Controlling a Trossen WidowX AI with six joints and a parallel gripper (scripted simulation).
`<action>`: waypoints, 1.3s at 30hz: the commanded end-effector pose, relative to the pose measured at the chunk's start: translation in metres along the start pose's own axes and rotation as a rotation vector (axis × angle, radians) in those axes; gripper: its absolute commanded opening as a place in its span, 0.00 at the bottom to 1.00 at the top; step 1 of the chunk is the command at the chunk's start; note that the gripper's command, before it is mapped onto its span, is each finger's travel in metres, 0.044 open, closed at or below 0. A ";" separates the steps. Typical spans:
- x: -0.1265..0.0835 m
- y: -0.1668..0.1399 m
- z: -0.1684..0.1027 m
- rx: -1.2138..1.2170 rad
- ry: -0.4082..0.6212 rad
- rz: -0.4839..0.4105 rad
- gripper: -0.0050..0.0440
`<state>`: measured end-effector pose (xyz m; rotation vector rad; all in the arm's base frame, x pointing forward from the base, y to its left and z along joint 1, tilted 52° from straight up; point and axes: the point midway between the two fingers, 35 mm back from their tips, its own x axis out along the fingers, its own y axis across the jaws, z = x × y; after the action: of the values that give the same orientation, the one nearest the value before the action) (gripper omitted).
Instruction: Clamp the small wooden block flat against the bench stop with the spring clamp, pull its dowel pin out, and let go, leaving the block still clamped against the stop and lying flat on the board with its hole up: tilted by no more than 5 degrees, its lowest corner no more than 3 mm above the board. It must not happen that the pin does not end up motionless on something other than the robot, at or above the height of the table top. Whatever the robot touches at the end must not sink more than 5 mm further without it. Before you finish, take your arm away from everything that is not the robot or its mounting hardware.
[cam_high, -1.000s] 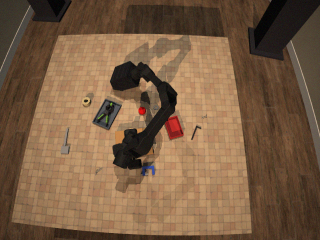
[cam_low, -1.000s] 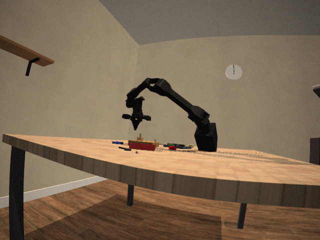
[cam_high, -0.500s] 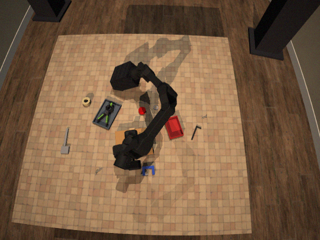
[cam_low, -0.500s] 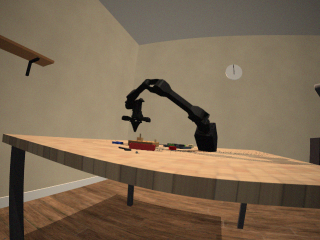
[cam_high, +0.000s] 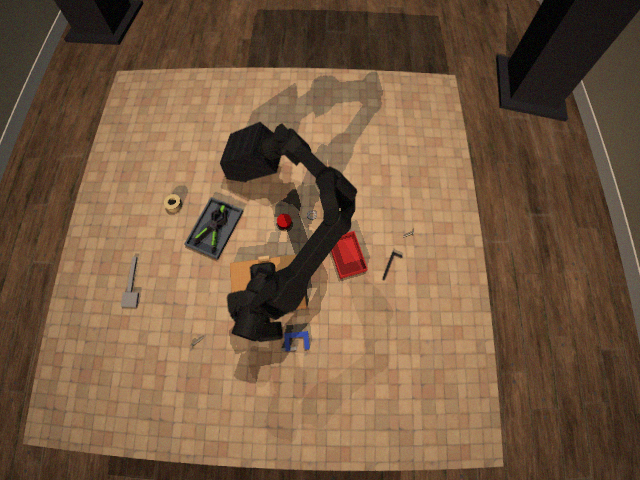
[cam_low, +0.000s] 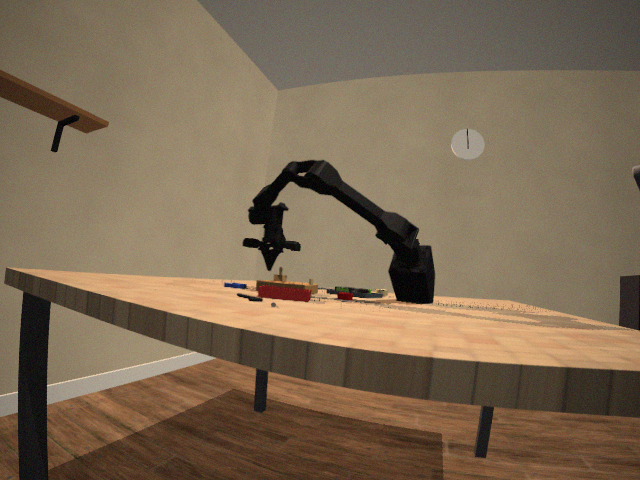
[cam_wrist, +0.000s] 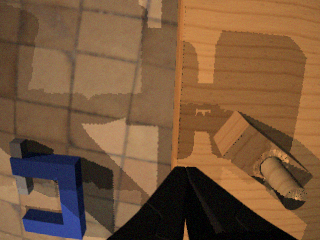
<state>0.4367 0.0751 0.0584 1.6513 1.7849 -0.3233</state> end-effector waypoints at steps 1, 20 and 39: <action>0.007 -0.001 0.000 0.005 0.002 -0.001 0.10; 0.025 -0.006 0.000 0.005 0.004 -0.001 0.10; 0.024 -0.028 0.000 0.005 0.004 -0.001 0.10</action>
<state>0.4147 0.0908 0.0347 1.6553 1.7943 -0.3337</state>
